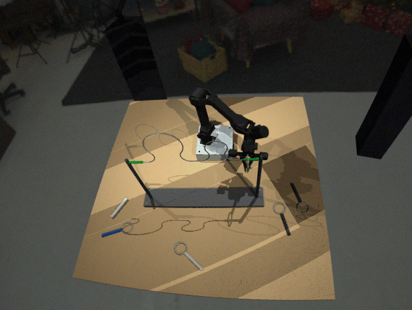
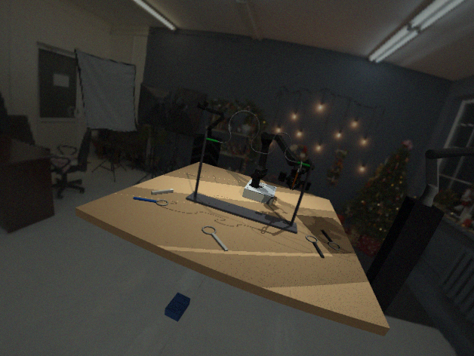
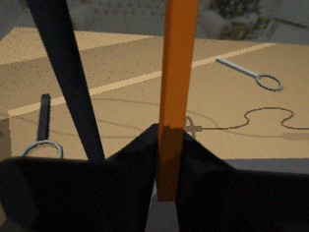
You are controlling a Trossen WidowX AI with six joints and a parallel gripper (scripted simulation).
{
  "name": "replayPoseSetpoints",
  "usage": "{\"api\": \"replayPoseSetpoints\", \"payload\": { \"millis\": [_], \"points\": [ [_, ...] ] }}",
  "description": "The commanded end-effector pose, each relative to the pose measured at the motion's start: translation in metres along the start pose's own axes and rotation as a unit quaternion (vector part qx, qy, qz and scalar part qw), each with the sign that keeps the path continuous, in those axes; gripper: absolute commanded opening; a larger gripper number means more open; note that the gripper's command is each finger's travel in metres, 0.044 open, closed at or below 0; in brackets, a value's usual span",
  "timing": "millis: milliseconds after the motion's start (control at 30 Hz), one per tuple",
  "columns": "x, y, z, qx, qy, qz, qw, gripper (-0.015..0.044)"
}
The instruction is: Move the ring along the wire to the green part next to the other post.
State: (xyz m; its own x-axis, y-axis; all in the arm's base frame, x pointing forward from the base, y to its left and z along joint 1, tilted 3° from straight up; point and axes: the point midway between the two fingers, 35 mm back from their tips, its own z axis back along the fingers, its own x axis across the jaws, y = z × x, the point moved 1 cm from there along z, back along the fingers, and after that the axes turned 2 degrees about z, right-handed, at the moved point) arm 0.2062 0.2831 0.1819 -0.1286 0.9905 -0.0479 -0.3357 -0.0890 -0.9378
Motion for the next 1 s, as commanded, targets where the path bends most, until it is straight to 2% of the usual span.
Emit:
{"api": "replayPoseSetpoints", "payload": {
  "millis": [0,600,967],
  "points": [
    [-0.0007,0.0018,-0.0009,-0.001,0.002,0.000,1.000,-0.0150],
    [-0.0007,0.0018,-0.0009,-0.001,0.002,0.000,1.000,-0.0150],
    [-0.0001,0.0017,-0.0001,0.000,0.000,0.000,1.000,0.0139]
  ]
}}
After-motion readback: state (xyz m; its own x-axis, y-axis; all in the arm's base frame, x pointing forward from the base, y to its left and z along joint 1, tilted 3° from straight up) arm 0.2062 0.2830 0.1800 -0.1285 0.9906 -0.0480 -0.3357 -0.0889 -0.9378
